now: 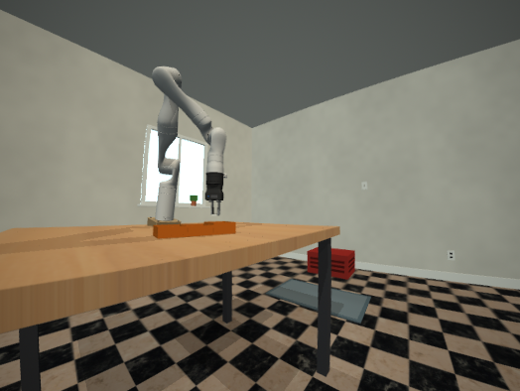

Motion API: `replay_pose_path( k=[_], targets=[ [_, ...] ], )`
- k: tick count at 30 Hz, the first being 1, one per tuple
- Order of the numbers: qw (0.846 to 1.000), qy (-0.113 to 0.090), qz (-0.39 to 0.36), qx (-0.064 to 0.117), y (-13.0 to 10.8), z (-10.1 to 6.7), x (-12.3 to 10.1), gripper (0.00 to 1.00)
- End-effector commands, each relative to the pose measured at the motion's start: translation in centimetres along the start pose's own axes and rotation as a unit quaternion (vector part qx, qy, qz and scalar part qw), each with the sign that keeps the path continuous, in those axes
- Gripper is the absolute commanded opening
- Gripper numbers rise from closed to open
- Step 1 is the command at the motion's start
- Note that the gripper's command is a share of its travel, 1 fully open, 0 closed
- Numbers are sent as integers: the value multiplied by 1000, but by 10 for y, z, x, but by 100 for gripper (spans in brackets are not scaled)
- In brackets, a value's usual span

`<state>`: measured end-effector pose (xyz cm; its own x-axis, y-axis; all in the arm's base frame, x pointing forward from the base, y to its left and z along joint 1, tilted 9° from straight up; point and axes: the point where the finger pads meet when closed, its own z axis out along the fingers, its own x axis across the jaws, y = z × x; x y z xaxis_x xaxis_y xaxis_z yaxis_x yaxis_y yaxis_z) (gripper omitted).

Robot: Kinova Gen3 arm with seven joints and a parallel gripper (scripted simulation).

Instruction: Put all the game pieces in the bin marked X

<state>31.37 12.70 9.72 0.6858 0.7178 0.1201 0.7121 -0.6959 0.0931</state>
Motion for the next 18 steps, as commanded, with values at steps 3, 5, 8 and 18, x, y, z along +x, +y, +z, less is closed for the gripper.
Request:
replay_pose_path(
  k=[3, 5, 8, 18],
  targets=[
    [1000, -3, 2, 0, 6, -1, 1, 49],
    [1000, -3, 2, 0, 13, -1, 2, 49],
    [1000, -4, 3, 0, 30, -1, 7, 49],
    [1000, -4, 28, 0, 86, -1, 25, 49]
  ],
)
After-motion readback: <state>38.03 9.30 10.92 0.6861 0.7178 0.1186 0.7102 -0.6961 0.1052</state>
